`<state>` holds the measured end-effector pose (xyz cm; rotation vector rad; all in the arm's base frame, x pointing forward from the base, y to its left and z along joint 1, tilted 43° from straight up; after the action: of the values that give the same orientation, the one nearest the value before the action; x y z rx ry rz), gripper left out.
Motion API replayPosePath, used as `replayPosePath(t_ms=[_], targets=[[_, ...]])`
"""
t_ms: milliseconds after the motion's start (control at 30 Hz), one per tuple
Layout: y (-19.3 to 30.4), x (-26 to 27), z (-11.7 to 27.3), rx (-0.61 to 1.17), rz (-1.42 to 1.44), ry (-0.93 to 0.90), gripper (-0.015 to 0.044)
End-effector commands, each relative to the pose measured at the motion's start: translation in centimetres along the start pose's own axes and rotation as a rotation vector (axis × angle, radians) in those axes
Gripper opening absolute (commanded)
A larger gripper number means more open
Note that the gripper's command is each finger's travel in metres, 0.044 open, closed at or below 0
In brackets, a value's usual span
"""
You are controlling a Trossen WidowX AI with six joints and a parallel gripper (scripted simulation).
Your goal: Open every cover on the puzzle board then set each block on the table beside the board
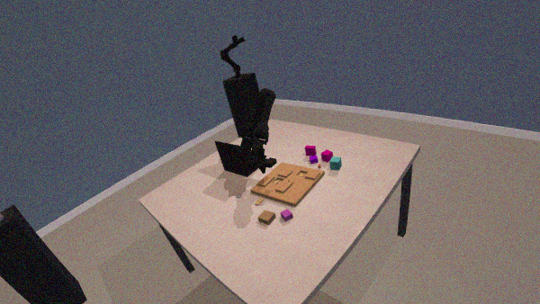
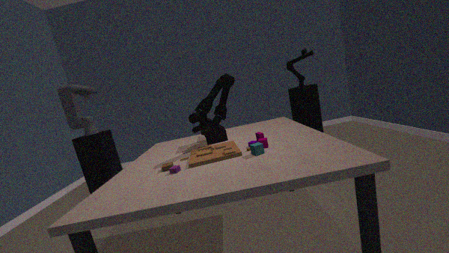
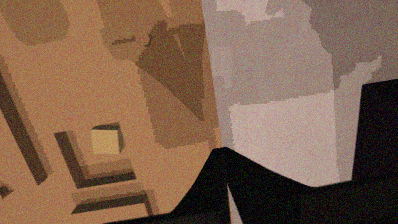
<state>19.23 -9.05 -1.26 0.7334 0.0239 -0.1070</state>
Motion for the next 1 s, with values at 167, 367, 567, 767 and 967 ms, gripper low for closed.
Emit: replayPosePath(t_ms=[167, 367, 567, 767, 967], targets=[[0.0, 0.0, -0.9, 0.004, -0.004, -0.003, 0.0000], [0.0, -0.1, -1.4, 0.005, -0.004, -0.003, 0.0000], [0.0, -0.1, -2.0, 0.006, -0.004, -0.003, 0.0000], [0.1, -0.2, -2.6, 0.007, -0.004, -0.002, 0.0000], [0.2, 0.2, -2.6, 0.006, -0.004, -0.002, 0.0000]])
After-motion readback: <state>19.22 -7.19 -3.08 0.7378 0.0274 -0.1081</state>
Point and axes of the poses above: the point midway between the two fingers, 35 mm back from their tips, its own z axis back along the fingers, its own x axis across the jaws, y = z × x, the point moved 10 cm from there along z, back along the fingers, and after that the axes turned 7 degrees about -z, right-handed, at the moved point
